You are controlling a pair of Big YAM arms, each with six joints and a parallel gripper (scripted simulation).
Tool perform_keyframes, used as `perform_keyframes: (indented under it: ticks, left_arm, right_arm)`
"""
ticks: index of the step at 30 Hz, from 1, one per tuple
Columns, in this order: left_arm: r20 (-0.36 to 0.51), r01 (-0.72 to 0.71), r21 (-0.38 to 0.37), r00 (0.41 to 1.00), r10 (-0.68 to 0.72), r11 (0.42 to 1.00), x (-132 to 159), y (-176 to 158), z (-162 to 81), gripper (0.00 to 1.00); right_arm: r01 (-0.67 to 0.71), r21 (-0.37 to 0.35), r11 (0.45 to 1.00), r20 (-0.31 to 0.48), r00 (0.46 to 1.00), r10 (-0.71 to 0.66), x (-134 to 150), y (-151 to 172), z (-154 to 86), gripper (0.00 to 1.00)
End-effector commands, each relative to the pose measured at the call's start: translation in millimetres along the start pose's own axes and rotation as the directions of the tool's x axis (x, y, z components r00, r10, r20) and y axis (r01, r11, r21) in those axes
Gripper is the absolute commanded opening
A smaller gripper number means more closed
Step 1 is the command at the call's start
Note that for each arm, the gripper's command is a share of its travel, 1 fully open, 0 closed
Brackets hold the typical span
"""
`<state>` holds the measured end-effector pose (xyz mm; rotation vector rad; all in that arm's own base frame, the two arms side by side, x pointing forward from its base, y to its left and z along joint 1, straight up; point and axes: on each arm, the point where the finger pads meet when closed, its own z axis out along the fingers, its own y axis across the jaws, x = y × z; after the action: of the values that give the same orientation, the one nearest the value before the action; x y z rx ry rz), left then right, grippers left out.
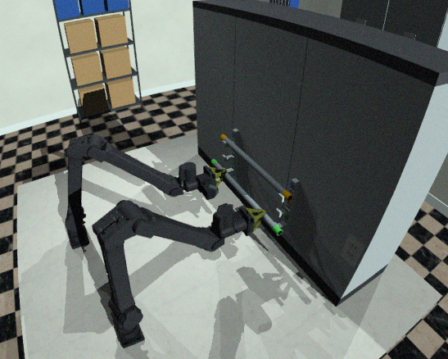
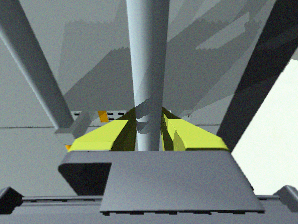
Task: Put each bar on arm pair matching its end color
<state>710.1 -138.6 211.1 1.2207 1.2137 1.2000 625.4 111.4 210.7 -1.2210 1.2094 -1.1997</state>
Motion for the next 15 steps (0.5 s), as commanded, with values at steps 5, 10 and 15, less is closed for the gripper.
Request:
perform_keyframes:
  ticks: [5, 10, 15]
  left_arm:
    - [-0.011, 0.023, -0.049, 1.0, -0.023, 0.999, 6, 28, 22, 0.0]
    - [-0.011, 0.023, -0.049, 1.0, -0.023, 0.999, 6, 29, 26, 0.0]
    - [-0.011, 0.023, -0.049, 1.0, -0.023, 0.999, 6, 29, 31, 0.0]
  right_arm:
    - [-0.024, 0.064, 0.998, -0.005, 1.0, 0.025, 2, -34, 22, 0.0]
    - [-0.024, 0.064, 0.998, -0.005, 1.0, 0.025, 2, -35, 27, 0.0]
    - [-0.024, 0.064, 0.998, -0.005, 1.0, 0.025, 2, -35, 32, 0.0]
